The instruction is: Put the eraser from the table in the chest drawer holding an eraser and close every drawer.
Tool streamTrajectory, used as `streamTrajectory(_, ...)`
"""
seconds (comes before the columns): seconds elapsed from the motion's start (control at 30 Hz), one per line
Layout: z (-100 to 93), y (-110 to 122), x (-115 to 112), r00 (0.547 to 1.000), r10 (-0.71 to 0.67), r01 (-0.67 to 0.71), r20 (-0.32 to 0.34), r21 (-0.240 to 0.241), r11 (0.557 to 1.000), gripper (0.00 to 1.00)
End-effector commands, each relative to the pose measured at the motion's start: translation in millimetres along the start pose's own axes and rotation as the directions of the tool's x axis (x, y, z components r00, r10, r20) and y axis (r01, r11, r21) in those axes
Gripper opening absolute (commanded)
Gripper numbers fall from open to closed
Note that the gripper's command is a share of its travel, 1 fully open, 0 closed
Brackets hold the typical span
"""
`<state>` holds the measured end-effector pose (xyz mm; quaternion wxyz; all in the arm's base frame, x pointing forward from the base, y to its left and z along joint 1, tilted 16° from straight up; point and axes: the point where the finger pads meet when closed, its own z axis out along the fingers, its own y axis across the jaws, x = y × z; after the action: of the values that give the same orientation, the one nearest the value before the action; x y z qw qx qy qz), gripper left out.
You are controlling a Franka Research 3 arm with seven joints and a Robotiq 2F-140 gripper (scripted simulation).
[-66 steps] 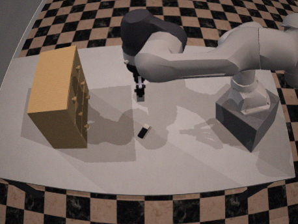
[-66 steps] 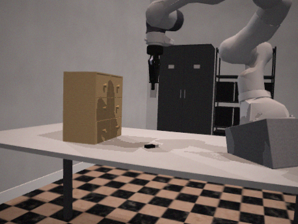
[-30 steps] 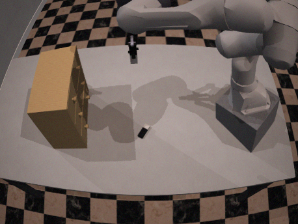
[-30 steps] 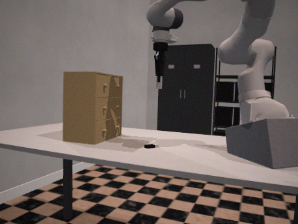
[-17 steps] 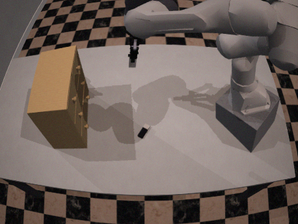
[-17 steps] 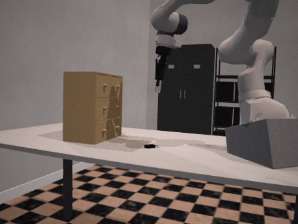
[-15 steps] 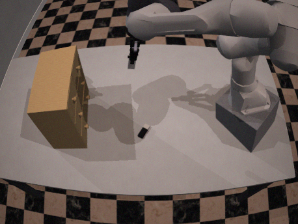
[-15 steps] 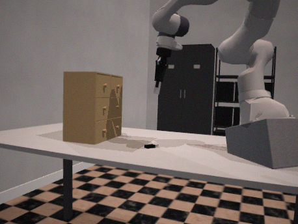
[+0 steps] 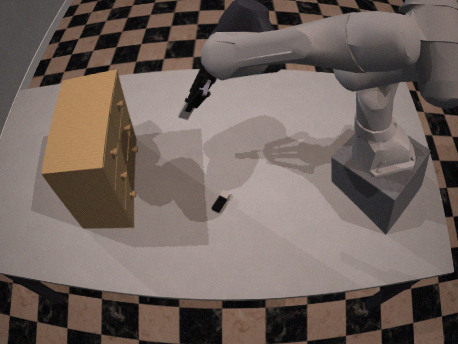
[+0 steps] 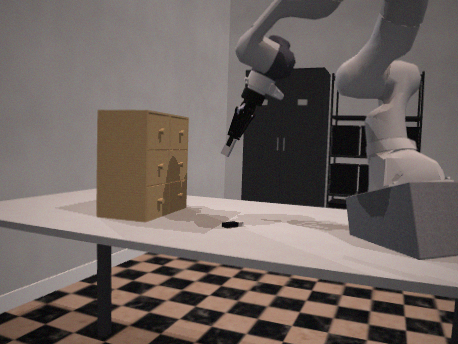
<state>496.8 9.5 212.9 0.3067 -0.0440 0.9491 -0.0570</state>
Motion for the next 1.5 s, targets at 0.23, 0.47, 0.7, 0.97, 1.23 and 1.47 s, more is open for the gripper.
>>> streamTrajectory(0.23,26.8,-10,-27,0.952,-0.125,0.126,0.280,0.015,0.992,0.00)
streamTrajectory(0.47,44.6,-10,-34,0.913,-0.122,0.126,0.389,0.015,0.992,0.00)
streamTrajectory(0.7,49.8,-10,-36,0.899,-0.121,0.126,0.421,0.015,0.992,0.00)
streamTrajectory(0.97,50.4,-10,-36,0.897,-0.121,0.126,0.424,0.016,0.992,0.20)
streamTrajectory(1.23,50.4,-10,-36,0.897,-0.121,0.126,0.424,0.016,0.992,0.20)
streamTrajectory(1.47,50.4,-10,-36,0.897,-0.121,0.126,0.424,0.016,0.992,0.20)
